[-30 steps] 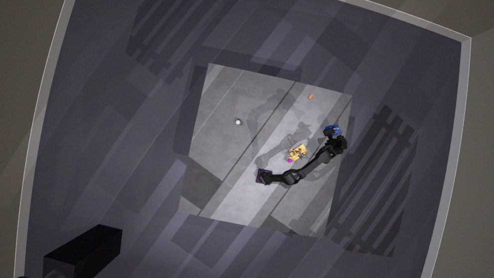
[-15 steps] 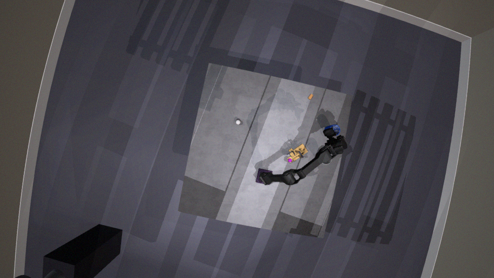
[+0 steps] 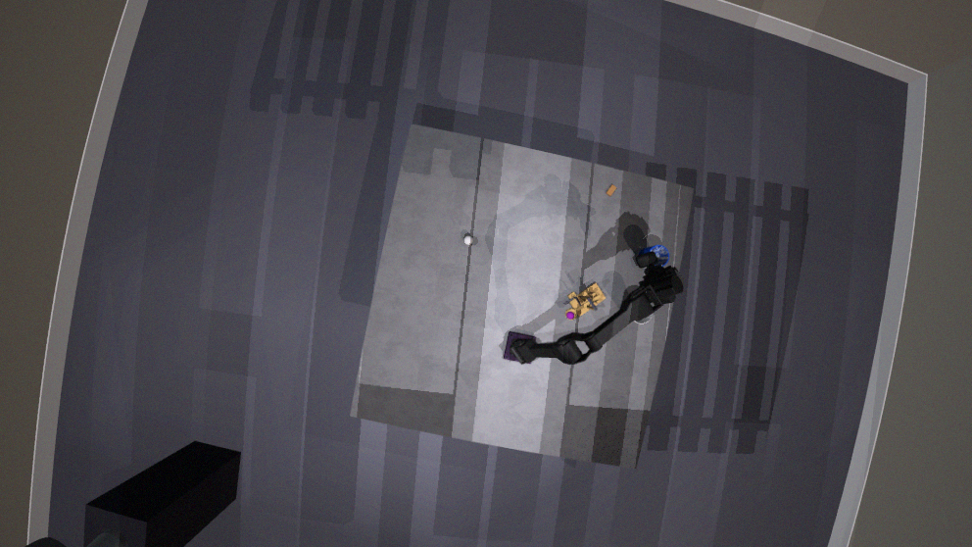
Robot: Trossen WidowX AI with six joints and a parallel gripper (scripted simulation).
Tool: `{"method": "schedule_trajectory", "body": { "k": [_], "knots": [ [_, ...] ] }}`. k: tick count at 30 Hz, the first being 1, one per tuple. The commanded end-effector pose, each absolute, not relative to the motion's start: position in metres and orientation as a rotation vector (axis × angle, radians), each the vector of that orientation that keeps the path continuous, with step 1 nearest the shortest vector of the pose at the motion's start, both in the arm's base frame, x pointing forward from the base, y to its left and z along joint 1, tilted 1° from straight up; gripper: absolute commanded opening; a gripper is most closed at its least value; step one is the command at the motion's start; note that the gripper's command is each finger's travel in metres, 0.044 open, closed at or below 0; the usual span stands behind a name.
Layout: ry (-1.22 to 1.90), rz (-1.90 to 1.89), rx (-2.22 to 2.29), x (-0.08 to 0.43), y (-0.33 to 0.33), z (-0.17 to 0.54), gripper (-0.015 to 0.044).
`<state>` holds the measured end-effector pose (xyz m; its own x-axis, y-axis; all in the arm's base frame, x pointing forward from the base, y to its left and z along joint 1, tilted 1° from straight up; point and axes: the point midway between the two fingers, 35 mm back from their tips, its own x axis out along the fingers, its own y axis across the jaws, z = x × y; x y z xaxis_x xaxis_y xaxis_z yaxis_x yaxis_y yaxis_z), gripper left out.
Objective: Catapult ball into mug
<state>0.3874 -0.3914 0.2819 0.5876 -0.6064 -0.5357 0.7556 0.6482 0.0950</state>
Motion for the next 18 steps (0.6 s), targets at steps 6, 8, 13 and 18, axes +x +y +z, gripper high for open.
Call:
{"method": "schedule_trajectory", "body": {
  "k": [6, 8, 13, 18],
  "knots": [
    [0.549, -0.804, 0.309, 0.389, -0.382, 0.271, 0.0000],
    [0.601, -0.795, 0.289, 0.389, -0.373, 0.262, 0.0000],
    [0.730, -0.768, 0.235, 0.387, -0.352, 0.241, 0.0000],
    [0.860, -0.732, 0.173, 0.383, -0.330, 0.221, 0.0000]
  ]
}}
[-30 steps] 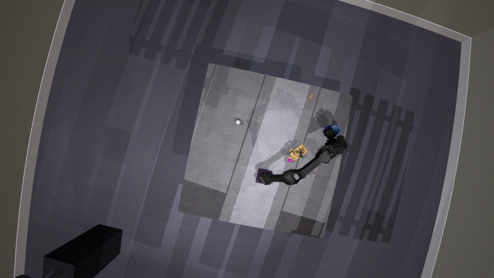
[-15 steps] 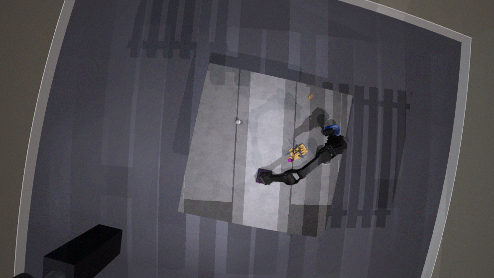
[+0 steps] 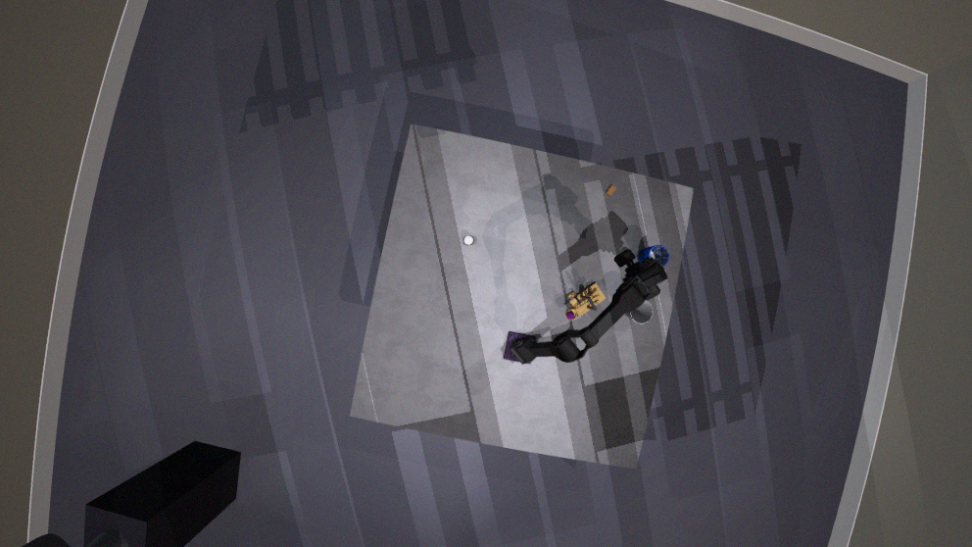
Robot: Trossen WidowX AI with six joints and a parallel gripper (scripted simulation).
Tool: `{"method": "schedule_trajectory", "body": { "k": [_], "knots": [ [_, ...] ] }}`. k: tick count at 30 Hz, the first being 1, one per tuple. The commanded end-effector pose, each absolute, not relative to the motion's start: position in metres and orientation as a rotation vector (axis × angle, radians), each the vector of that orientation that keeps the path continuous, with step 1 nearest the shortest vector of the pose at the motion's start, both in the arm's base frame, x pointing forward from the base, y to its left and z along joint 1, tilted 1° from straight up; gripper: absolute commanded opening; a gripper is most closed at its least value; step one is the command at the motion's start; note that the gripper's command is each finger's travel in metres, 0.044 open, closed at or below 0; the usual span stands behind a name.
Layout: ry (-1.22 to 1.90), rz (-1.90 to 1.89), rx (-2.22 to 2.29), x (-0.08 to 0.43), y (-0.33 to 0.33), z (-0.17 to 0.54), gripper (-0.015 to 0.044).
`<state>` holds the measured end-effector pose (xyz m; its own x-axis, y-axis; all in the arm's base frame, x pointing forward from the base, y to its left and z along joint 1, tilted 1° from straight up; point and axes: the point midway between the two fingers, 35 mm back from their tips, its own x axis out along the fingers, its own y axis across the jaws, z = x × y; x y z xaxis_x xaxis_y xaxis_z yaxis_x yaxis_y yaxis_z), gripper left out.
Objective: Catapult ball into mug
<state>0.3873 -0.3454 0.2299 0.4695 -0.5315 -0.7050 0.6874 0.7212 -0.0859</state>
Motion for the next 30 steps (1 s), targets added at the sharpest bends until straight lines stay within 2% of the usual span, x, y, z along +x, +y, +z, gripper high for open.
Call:
{"method": "schedule_trajectory", "body": {
  "k": [1, 30],
  "knots": [
    [0.886, -0.724, 0.160, 0.382, -0.326, 0.217, 0.0000],
    [1.595, -0.336, -0.322, 0.317, -0.208, 0.145, 0.0000]
  ]
}}
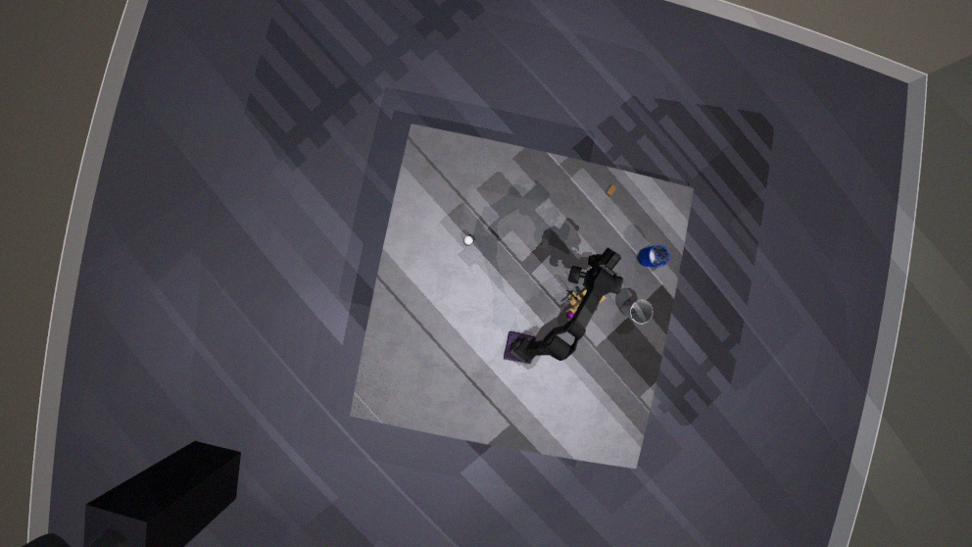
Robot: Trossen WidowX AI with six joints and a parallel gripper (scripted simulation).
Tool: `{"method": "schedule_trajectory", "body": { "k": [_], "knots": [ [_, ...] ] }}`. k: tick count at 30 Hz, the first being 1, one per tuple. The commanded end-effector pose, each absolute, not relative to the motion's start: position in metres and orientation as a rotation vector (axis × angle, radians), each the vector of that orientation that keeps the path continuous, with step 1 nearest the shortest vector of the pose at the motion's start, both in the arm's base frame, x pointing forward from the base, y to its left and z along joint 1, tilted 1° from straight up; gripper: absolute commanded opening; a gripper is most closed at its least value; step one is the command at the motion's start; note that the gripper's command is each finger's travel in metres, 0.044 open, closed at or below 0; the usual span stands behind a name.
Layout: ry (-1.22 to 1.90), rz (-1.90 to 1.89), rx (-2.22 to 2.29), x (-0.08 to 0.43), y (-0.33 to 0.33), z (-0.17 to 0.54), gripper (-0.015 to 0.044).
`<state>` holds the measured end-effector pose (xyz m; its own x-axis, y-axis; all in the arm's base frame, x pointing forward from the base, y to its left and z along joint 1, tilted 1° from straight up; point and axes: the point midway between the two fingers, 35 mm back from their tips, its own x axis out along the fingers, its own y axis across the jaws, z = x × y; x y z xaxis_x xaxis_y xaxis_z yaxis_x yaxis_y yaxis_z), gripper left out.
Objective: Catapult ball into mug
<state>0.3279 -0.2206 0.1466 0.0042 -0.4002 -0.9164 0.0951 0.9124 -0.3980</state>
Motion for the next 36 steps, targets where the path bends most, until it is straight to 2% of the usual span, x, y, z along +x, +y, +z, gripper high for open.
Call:
{"method": "schedule_trajectory", "body": {
  "k": [1, 26, 36],
  "knots": [
    [1.618, -0.318, -0.341, 0.314, -0.205, 0.144, 0.0000],
    [2.109, 0.239, -0.880, 0.234, -0.141, 0.143, 0.0000],
    [2.134, 0.279, -0.914, 0.230, -0.139, 0.144, 0.0000]
  ]
}}
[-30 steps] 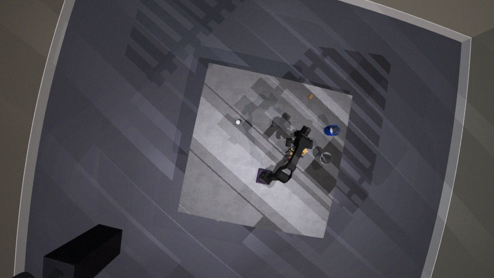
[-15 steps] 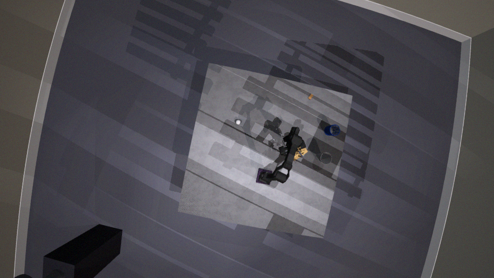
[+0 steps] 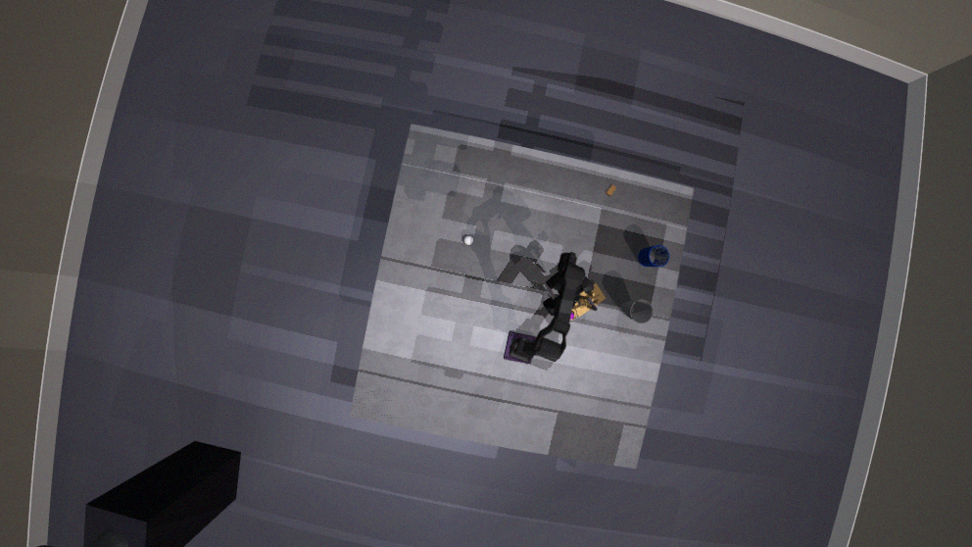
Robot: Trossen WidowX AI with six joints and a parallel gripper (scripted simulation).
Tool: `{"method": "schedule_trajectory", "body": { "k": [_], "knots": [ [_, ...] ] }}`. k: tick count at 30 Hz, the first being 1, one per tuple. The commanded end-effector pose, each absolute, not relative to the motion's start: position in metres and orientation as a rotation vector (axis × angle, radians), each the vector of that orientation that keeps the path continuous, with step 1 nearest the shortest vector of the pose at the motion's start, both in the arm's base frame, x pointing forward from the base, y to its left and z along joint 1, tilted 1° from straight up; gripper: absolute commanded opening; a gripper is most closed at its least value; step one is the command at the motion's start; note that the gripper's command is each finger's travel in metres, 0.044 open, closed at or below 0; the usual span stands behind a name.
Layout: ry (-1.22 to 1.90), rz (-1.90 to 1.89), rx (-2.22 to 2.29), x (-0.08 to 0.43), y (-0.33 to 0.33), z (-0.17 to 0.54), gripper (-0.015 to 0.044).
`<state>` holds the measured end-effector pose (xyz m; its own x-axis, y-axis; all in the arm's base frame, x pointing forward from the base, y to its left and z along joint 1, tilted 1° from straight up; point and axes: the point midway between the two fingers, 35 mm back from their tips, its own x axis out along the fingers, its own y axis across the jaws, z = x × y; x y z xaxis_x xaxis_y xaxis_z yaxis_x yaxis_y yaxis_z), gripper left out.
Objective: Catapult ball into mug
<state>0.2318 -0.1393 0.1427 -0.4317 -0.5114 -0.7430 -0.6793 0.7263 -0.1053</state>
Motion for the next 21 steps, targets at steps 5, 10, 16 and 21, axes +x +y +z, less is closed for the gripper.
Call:
{"method": "schedule_trajectory", "body": {
  "k": [5, 10, 16, 21],
  "knots": [
    [2.138, 0.282, -0.913, 0.232, -0.139, 0.136, 0.0000],
    [2.143, 0.286, -0.913, 0.233, -0.140, 0.128, 0.0000],
    [2.148, 0.290, -0.913, 0.235, -0.140, 0.118, 0.0000],
    [2.153, 0.294, -0.912, 0.236, -0.141, 0.109, 0.0000]
  ]
}}
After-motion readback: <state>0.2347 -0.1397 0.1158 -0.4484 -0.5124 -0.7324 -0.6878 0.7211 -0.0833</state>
